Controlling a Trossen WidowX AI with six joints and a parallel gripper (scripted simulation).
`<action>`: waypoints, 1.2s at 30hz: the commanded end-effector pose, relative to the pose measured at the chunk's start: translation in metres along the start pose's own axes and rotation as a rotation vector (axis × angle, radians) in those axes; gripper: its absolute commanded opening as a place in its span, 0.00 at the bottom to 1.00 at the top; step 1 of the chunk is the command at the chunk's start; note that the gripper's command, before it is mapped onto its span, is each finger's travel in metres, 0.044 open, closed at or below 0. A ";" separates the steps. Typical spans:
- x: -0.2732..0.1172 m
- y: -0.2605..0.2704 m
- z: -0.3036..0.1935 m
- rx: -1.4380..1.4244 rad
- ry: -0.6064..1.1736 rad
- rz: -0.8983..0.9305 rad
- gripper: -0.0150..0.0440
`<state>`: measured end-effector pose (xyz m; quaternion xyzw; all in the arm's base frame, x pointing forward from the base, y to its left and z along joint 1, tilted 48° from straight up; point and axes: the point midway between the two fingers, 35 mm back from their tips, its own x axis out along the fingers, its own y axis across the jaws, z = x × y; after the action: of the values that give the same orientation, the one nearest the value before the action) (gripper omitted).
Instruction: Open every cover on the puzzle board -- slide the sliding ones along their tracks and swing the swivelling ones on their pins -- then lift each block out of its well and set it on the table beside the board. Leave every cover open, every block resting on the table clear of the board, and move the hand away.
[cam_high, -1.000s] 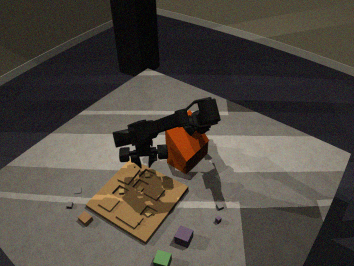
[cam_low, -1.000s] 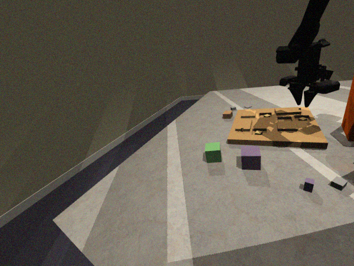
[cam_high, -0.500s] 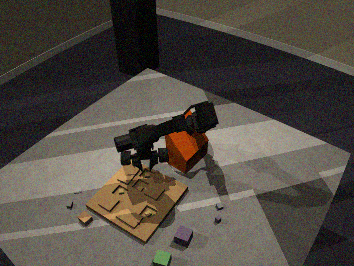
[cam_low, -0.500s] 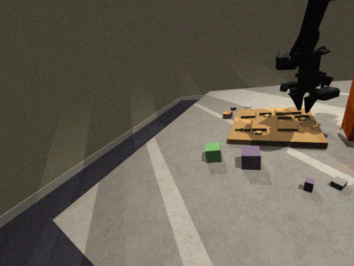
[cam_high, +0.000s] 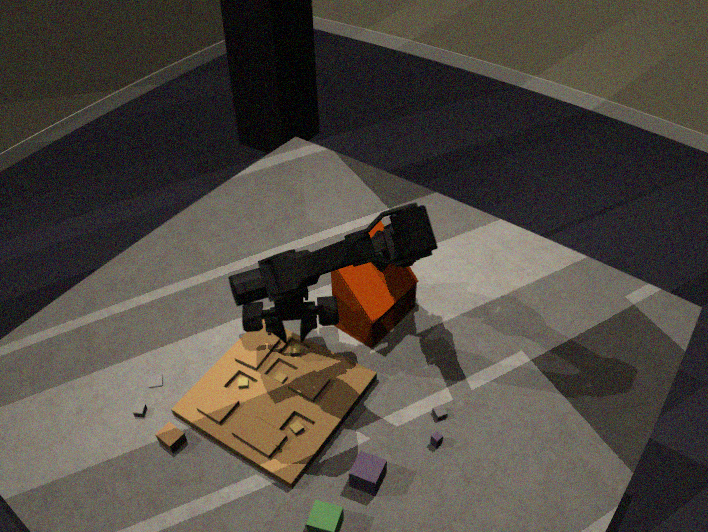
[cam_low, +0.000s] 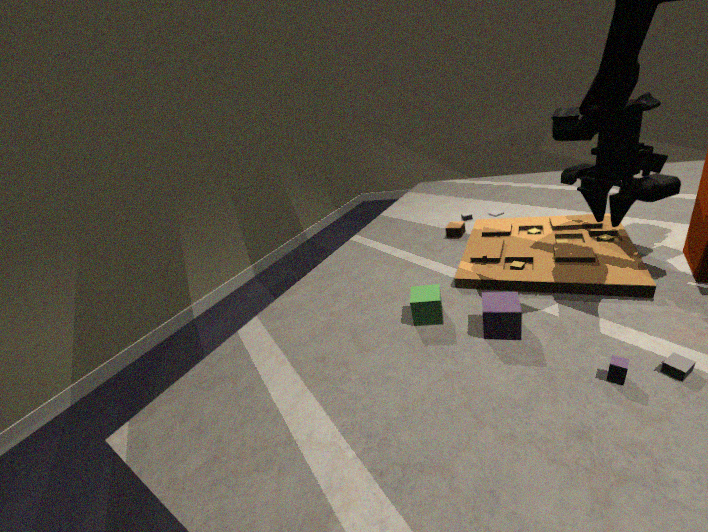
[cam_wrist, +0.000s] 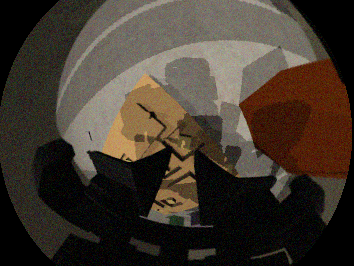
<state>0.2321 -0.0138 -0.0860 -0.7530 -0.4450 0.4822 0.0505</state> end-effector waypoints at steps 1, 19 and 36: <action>0.001 -0.001 0.001 0.006 0.003 -0.004 0.50; 0.008 -0.001 0.000 0.006 0.003 -0.004 0.50; 0.023 -0.001 0.000 0.006 0.003 -0.005 0.50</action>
<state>0.2380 -0.0012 -0.0982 -0.7562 -0.4432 0.4790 0.0471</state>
